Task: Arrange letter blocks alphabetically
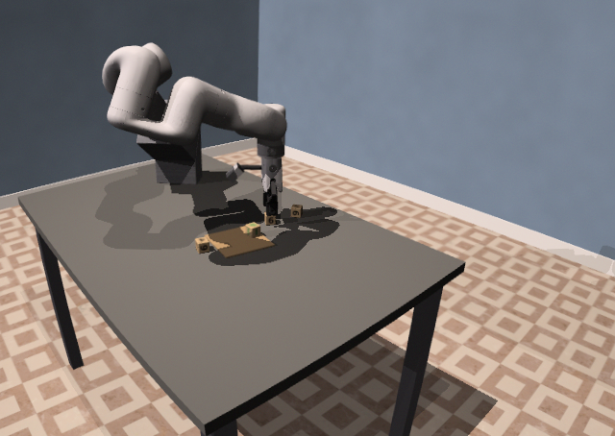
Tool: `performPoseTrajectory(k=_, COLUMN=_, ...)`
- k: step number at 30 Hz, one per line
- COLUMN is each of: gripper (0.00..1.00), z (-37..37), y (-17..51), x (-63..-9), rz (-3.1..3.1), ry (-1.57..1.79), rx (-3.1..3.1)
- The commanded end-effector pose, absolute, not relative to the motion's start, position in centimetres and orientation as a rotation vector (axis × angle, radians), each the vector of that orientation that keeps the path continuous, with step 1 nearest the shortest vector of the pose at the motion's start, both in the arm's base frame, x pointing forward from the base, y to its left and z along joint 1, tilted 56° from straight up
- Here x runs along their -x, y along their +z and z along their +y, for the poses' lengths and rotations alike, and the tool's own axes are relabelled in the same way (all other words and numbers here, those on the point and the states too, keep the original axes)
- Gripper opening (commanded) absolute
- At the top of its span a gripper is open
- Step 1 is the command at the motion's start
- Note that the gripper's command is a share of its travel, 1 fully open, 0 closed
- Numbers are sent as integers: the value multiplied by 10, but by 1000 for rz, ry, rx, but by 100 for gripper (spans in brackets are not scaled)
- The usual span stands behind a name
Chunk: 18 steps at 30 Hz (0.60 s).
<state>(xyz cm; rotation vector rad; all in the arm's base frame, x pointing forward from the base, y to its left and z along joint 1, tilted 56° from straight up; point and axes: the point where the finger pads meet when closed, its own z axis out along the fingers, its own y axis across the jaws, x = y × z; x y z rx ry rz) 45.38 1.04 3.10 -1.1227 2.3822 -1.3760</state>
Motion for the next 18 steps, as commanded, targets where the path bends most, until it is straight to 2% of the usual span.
performPoseTrajectory(k=1, gripper=69, z=12, y=32, x=-454, rz=2379, ry=-1373, rx=1125)
performPoseTrajectory(k=18, gripper=69, z=8, y=28, x=-457, rz=2379, ry=-1373, rx=1125)
